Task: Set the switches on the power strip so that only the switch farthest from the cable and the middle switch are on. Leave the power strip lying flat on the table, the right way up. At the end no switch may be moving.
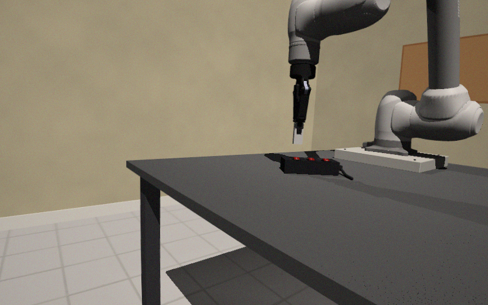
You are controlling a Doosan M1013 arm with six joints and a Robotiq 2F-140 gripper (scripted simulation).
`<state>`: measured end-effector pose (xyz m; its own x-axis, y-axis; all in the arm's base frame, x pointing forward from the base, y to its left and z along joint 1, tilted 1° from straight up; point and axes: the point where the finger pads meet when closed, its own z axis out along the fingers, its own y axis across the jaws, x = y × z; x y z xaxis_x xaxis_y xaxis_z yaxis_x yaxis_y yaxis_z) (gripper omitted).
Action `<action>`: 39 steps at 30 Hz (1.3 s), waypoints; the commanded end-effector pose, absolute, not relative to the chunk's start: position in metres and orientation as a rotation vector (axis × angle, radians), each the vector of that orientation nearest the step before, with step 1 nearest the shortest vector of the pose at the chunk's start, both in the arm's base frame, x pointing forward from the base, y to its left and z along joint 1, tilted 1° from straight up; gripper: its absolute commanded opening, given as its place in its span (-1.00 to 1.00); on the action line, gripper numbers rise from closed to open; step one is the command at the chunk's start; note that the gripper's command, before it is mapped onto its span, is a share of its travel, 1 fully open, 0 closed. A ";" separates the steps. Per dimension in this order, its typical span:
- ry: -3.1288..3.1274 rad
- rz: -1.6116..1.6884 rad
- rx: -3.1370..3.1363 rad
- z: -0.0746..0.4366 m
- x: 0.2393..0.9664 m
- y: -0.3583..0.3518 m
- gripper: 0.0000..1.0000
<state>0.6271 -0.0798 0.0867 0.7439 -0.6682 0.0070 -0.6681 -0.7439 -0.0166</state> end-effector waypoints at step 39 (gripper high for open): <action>1.119 -0.020 -2.921 0.052 0.628 -0.080 -1.00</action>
